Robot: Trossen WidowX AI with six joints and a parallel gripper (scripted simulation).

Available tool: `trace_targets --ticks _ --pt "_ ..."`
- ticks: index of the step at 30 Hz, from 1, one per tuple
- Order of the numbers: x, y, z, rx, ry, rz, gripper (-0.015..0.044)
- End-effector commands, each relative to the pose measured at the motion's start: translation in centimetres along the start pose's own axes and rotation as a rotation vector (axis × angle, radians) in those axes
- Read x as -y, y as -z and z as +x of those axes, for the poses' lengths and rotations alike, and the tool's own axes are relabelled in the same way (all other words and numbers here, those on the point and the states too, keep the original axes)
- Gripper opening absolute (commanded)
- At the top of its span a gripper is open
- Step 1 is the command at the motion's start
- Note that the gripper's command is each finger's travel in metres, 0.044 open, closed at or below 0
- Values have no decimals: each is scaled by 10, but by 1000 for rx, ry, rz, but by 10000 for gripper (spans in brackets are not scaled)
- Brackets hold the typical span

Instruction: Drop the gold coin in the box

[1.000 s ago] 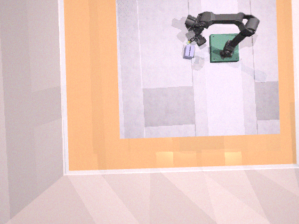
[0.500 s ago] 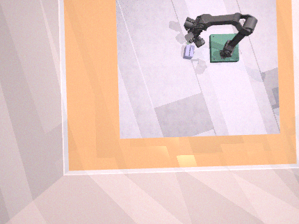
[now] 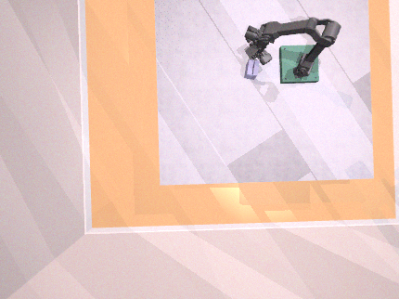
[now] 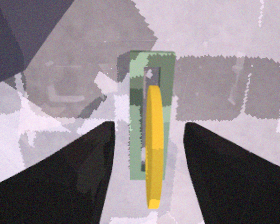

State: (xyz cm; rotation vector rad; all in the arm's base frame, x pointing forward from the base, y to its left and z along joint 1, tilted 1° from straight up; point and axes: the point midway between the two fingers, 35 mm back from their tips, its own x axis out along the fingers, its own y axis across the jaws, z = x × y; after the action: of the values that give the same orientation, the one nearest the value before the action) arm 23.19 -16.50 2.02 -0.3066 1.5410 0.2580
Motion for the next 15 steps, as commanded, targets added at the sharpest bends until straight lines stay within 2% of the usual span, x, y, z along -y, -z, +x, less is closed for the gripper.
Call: trace_targets --ticks 1,5,15 --pt "0 1 3 -3 1 -3 108" --pt "0 1 3 -3 1 -3 3" --pt "0 0 3 -2 2 -4 0"
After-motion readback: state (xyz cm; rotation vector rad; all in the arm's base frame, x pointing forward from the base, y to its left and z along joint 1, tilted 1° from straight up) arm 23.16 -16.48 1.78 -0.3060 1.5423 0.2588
